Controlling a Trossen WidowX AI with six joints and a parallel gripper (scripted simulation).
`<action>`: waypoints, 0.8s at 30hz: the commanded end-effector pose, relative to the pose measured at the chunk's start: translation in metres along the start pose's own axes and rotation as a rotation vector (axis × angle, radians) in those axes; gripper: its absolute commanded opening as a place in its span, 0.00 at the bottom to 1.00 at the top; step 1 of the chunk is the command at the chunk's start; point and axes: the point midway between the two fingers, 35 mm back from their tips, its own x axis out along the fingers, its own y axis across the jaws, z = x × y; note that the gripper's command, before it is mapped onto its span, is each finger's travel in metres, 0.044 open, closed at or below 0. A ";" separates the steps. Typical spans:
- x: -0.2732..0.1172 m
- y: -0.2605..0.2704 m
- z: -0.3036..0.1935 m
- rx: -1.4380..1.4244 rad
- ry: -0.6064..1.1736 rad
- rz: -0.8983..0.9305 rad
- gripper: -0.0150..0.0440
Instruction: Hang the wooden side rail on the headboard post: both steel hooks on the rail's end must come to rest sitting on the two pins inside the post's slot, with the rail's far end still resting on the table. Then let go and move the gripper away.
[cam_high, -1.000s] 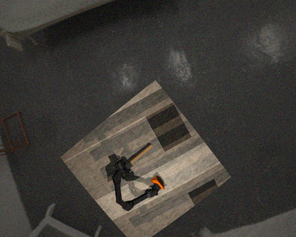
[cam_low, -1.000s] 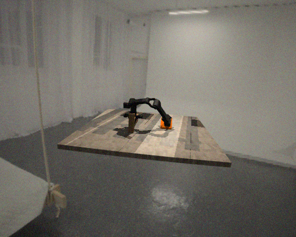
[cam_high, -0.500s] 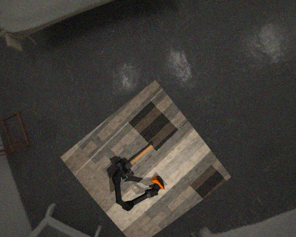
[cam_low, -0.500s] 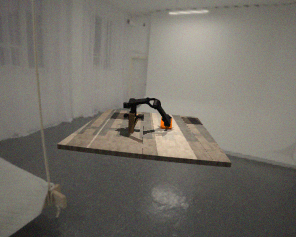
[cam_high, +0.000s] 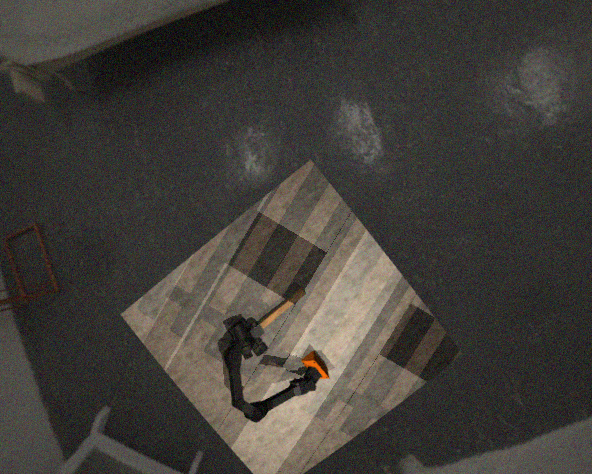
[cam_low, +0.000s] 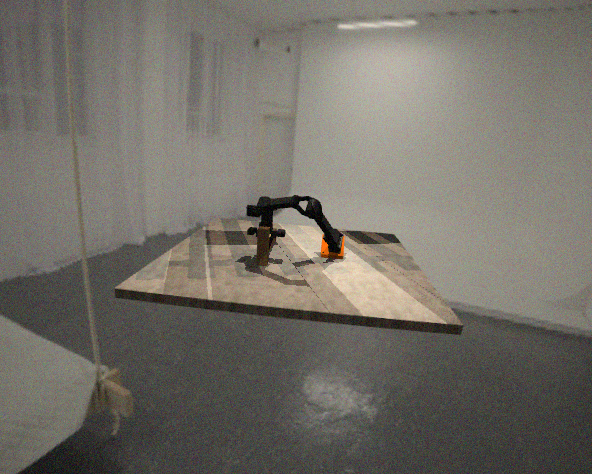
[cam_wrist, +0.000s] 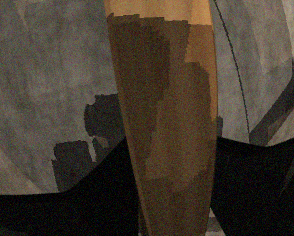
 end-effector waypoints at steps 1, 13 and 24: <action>-0.006 0.001 -0.004 -0.004 0.000 0.018 0.25; -0.006 0.001 -0.006 -0.004 0.000 0.018 0.25; -0.005 0.001 -0.006 -0.004 0.000 0.018 0.25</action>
